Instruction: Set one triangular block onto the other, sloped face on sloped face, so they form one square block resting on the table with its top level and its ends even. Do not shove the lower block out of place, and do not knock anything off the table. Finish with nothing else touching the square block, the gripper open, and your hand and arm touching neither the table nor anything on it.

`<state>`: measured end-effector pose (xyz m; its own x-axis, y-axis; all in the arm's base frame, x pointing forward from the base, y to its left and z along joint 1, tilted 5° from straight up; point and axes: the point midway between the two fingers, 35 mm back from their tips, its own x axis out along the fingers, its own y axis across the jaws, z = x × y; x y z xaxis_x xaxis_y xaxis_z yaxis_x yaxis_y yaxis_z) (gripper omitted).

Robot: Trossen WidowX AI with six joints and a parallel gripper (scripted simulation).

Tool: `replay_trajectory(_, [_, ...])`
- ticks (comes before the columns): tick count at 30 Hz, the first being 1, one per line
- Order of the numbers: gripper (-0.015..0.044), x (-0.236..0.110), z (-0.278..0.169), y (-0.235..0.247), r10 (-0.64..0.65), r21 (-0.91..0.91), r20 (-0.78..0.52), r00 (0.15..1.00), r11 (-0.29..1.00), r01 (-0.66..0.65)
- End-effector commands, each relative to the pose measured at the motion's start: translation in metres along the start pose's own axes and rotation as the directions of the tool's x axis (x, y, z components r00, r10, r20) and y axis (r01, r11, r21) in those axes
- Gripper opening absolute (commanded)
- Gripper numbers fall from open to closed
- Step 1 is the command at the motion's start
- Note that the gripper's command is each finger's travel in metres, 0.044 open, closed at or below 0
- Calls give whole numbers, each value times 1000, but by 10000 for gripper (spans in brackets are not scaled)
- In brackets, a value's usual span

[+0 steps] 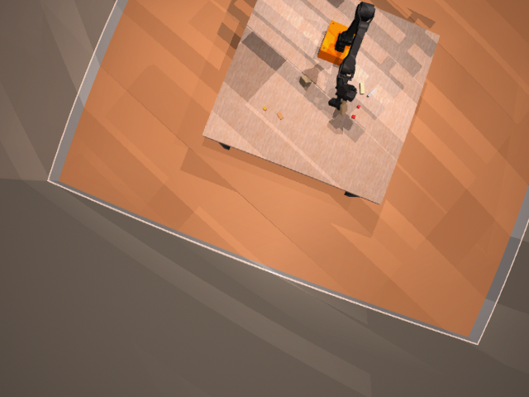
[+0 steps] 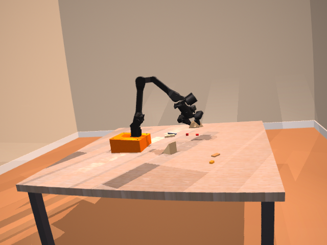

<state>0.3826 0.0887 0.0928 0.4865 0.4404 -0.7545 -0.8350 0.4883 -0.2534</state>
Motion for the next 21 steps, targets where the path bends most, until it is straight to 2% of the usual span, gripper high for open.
replay_trajectory(1, [0,2,3,-3,17,-119,-50,999,993,-23])
replay_trajectory(11, [0,6,6,-5,64,-377,-169,984,918,-125])
replay_trajectory(21, [0,6,10,-5,109,-595,-288,951,758,-267])
